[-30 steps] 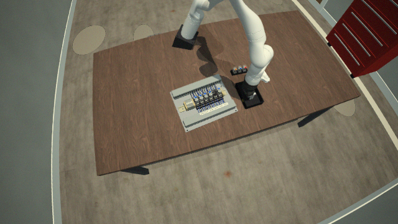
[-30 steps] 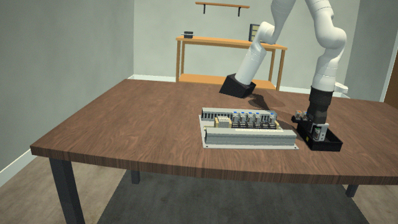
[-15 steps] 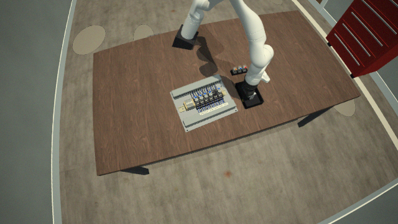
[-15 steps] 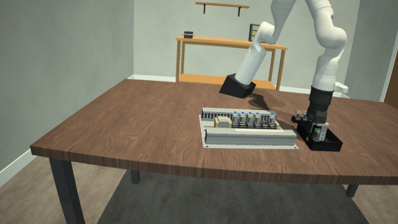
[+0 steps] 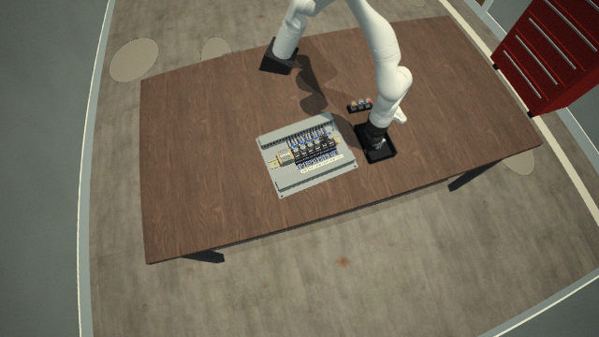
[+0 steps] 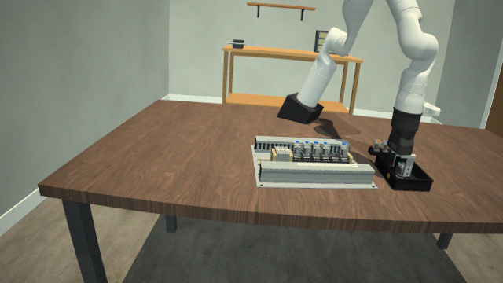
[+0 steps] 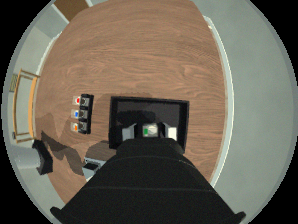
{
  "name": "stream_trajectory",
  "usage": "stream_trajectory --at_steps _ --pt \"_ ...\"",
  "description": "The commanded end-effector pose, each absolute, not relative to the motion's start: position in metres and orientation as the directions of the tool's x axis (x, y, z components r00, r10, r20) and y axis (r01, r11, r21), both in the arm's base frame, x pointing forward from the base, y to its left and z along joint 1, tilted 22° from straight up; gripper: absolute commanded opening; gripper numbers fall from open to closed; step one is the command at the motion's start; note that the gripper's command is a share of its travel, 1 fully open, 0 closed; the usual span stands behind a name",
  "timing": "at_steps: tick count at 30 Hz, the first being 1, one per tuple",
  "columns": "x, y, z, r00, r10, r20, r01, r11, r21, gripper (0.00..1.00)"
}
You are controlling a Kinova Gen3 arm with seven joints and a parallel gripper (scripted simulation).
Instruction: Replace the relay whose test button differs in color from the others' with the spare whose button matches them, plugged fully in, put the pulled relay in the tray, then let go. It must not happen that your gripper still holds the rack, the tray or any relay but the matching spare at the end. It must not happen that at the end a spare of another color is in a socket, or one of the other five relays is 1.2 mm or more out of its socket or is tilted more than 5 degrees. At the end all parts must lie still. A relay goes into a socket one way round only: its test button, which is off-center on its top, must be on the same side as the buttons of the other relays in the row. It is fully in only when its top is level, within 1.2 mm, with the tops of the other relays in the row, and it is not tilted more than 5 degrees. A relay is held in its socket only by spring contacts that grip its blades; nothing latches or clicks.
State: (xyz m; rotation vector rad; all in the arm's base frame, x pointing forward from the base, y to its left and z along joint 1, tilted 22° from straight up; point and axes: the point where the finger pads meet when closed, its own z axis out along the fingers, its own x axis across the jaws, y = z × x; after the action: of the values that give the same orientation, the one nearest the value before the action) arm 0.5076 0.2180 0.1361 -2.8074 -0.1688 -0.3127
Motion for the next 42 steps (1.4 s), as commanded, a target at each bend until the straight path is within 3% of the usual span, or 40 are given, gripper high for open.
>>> stream_trajectory --at_steps 1,42 --pt "0.5082 0.2173 0.1378 0.969 0.081 0.235 0.149 -0.945 -0.291 1.00" --pt "0.5059 0.2149 0.1461 0.969 0.080 0.235 0.149 -0.945 -0.291 1.00"
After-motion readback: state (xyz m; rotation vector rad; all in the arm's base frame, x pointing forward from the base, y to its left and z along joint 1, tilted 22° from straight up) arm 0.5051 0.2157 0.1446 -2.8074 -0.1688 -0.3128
